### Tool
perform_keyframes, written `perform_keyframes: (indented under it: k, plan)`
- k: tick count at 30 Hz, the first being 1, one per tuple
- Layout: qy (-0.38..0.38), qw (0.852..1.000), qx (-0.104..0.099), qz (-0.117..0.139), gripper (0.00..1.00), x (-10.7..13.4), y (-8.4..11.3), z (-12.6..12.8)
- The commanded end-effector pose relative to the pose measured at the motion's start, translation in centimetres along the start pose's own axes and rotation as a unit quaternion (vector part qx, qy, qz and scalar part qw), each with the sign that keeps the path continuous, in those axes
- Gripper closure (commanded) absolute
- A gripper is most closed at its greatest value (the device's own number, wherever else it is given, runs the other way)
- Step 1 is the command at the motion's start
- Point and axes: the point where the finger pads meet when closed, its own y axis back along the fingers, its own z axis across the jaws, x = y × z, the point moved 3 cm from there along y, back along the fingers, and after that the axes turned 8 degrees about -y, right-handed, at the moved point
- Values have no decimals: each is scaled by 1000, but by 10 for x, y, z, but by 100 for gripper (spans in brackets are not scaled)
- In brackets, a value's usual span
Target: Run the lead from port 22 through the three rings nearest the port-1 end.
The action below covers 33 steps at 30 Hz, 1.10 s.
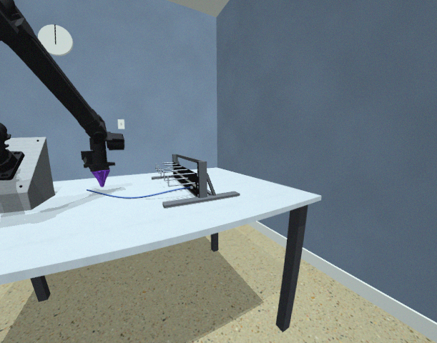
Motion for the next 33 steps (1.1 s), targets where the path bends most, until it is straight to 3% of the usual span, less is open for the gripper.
perform_keyframes:
  k: [1,5,9,17,19,23,29,33]
  plan:
    - [-7,1000,24,8,100,7,17,-19]
    - [-4,1000,16,6,100,1,14,-22]
    - [-31,999,17,5,100,1,25,-47]
    - [-138,990,22,4,100,1,71,-142]
    - [-138,990,22,4,100,1,71,-142]
    - [-210,977,25,1,100,0,102,-206]
    - [-294,955,28,-2,100,-1,138,-279]
    - [-324,946,28,-3,100,-1,154,-309]
